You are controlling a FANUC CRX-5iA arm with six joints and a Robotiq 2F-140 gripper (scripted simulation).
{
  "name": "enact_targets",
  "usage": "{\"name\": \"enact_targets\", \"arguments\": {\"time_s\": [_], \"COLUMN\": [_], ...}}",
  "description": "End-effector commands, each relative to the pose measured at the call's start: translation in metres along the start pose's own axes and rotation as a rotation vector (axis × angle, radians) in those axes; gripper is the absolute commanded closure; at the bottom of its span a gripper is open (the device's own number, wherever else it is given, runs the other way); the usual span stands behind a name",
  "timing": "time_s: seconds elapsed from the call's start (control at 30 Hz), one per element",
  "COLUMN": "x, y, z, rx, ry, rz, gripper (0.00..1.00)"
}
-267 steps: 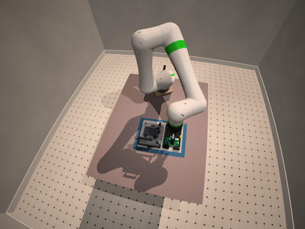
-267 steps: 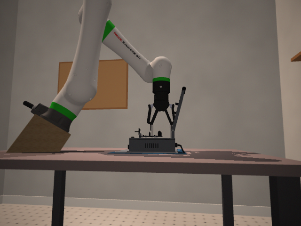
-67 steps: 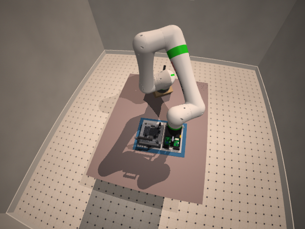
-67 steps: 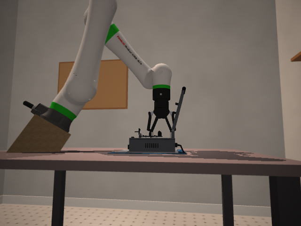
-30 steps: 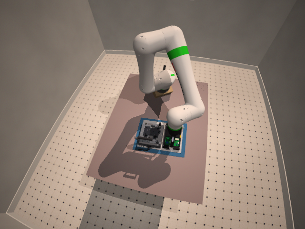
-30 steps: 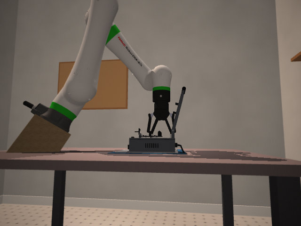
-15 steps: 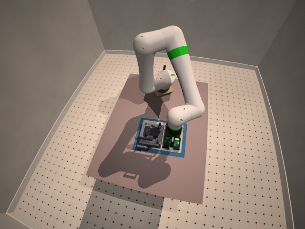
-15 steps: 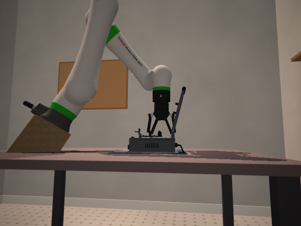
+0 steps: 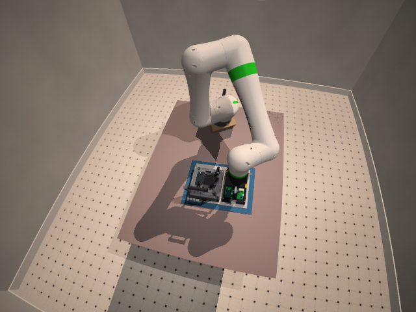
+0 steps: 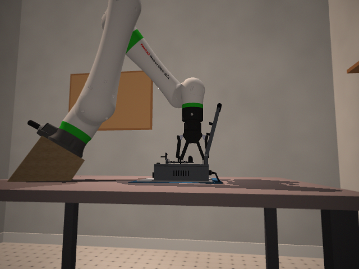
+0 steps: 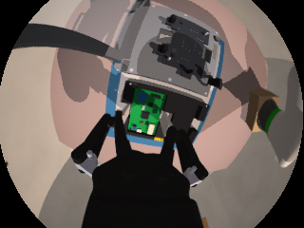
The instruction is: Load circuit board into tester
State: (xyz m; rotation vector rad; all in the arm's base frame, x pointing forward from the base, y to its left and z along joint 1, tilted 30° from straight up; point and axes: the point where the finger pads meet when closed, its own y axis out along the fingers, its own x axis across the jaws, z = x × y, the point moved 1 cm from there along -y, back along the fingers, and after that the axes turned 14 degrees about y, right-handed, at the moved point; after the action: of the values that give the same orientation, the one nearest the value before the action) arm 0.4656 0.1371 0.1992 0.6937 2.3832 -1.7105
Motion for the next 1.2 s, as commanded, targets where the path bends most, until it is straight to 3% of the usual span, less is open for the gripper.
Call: {"name": "enact_targets", "arguments": {"time_s": [0.0, 1.17], "x": [-0.0002, -0.0002], "y": [-0.0001, -0.0001], "z": [-0.0001, -0.0001], "rx": [0.000, 0.000], "ry": [0.000, 0.000], "rz": [0.000, 0.000], "gripper": [0.46, 0.51]}}
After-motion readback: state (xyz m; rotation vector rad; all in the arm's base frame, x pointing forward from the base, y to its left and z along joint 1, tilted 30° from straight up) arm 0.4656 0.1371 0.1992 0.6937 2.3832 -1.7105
